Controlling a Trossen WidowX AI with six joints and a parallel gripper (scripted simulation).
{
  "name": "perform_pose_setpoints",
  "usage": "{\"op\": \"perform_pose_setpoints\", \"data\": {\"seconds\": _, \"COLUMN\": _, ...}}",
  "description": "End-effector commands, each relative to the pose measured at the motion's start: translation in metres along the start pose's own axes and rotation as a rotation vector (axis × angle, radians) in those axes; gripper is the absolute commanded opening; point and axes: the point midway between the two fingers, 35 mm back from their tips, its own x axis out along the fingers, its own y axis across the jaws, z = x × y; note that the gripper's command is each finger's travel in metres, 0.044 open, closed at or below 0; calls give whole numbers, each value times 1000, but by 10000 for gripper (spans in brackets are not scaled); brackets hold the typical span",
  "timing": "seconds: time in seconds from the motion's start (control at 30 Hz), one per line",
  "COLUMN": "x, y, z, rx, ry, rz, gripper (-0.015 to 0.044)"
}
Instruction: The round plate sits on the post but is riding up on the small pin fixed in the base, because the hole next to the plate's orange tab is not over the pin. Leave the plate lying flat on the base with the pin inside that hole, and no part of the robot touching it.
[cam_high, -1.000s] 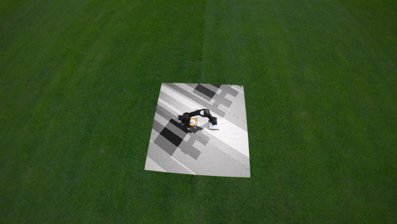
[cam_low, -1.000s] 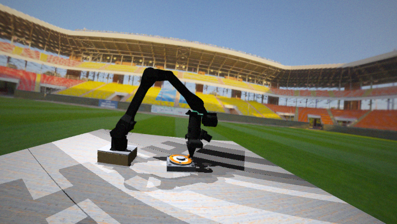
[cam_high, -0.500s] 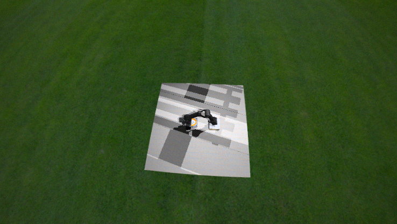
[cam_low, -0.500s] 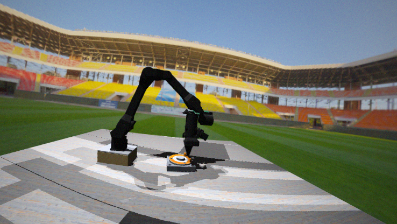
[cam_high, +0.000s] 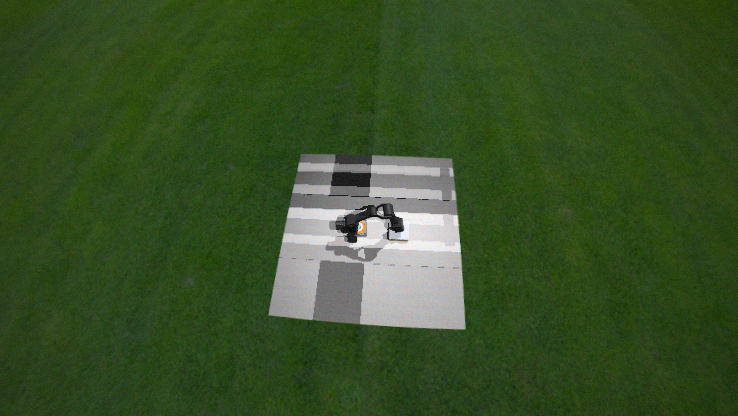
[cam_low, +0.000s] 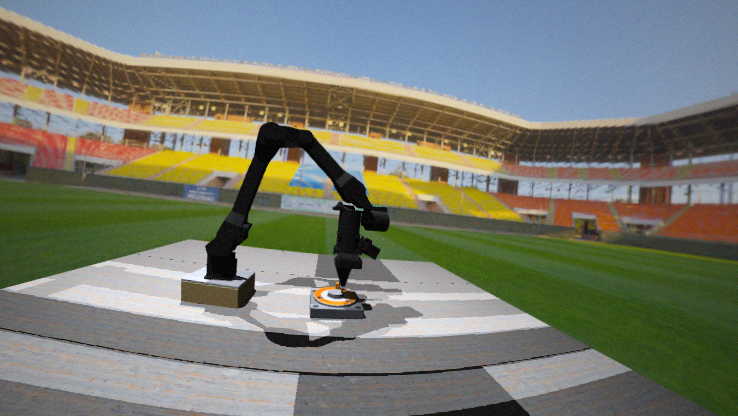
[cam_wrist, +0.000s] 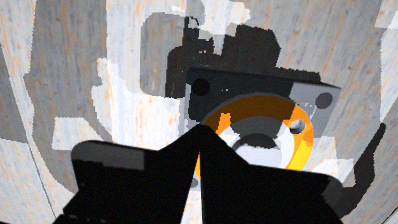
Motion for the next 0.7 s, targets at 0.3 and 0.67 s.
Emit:
{"op": "perform_pose_setpoints", "data": {"seconds": 0.3, "x": -12, "y": 2, "z": -5, "rx": 4, "ry": -1, "rz": 5, "gripper": 0}}
{"op": "perform_pose_setpoints", "data": {"seconds": 0.67, "x": -35, "y": 0, "z": -8, "rx": 6, "ry": 3, "rz": -1, "gripper": 0}}
